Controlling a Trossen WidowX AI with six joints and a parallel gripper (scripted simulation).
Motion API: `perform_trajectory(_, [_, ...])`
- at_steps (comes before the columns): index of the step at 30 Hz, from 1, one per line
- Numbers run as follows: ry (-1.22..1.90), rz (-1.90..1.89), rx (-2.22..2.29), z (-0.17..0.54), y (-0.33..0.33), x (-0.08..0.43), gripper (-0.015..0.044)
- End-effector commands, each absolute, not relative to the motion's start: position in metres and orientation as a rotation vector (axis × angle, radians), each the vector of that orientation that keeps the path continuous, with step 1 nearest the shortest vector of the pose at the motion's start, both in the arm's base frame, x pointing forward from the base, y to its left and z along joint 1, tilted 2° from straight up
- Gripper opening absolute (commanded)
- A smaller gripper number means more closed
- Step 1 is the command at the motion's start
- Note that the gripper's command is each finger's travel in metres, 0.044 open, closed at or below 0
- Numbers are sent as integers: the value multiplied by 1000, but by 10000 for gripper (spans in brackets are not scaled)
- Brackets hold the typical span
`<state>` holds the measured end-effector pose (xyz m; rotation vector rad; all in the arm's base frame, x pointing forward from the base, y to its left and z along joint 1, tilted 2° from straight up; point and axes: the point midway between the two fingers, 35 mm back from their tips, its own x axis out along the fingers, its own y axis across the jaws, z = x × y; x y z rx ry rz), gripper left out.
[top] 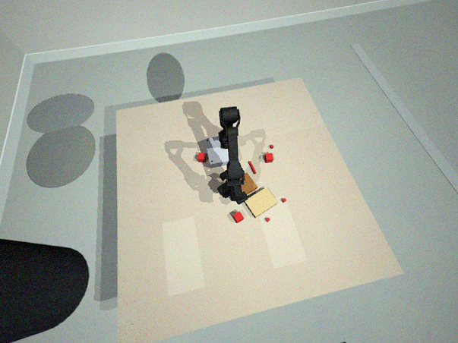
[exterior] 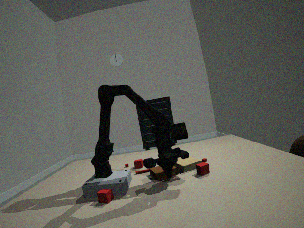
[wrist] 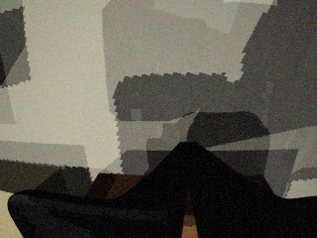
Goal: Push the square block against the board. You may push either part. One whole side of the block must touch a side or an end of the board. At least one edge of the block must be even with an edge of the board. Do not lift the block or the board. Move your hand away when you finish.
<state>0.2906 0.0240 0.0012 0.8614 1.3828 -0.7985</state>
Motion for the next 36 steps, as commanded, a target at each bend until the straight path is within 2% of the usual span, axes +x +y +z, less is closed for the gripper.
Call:
perform_trajectory(1, [1384, -794, 865, 2, 19, 296, 0])
perform_trajectory(20, [1381, -795, 864, 2, -7, 312, 0])
perform_trajectory(25, [1381, -795, 864, 54, -4, 308, 0])
perform_trajectory(36, [1406, -731, 798, 58, 0, 302, 0])
